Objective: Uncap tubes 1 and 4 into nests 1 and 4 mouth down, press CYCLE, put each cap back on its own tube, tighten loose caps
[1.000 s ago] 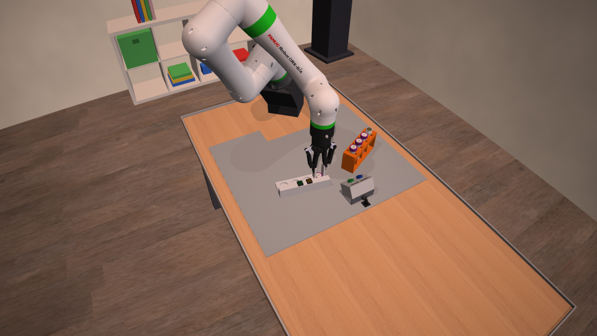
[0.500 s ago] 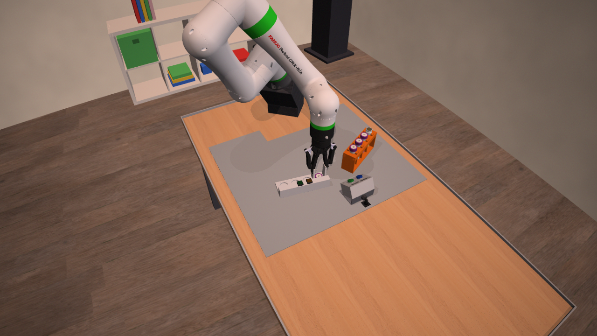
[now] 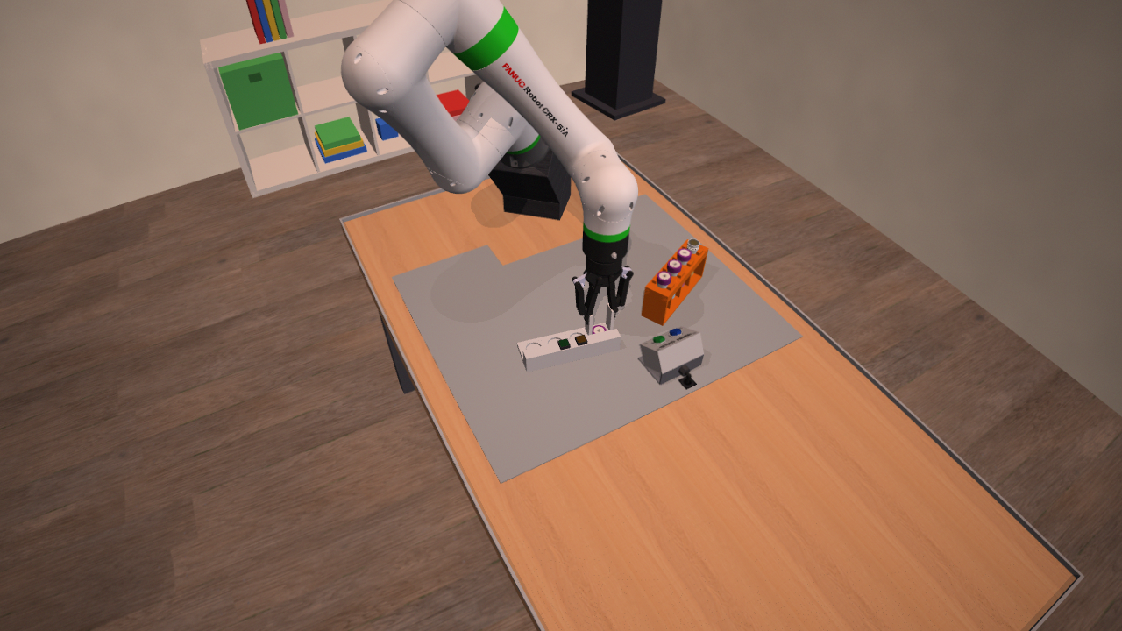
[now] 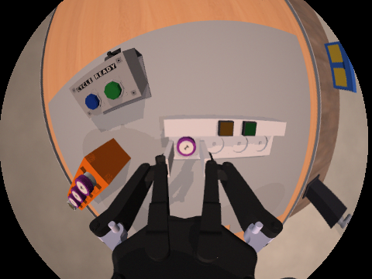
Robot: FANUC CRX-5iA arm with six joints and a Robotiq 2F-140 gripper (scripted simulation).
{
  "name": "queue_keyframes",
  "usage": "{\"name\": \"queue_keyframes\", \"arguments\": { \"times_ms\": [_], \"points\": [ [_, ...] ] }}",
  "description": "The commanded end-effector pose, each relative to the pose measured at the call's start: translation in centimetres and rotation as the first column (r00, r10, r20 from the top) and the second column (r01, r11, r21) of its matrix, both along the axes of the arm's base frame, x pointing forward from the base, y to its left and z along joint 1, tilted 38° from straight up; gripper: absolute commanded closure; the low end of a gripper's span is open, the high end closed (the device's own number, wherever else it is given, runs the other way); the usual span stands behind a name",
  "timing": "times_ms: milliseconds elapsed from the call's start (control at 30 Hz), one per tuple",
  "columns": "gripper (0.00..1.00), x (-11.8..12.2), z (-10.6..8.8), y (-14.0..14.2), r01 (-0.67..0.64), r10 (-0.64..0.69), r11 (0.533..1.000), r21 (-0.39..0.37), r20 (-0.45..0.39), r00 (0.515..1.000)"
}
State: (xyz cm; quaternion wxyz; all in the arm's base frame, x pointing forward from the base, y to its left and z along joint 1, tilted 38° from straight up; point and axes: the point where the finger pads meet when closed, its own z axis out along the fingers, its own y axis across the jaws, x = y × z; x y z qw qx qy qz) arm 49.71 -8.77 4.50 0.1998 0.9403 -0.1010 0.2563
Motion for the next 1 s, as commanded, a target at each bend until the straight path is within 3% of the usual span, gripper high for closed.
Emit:
{"name": "queue_keyframes", "arguments": {
  "times_ms": [0,533,967],
  "points": [
    [0.71,-0.6,1.1,0.6,0.001,-0.001,1.000,0.000,-0.001,1.000],
    [0.71,-3.9,7.0,3.8,0.001,-0.001,1.000,0.000,-0.001,1.000],
    [0.71,-5.8,10.4,5.6,0.001,-0.001,1.000,0.000,-0.001,1.000]
  ]
}}
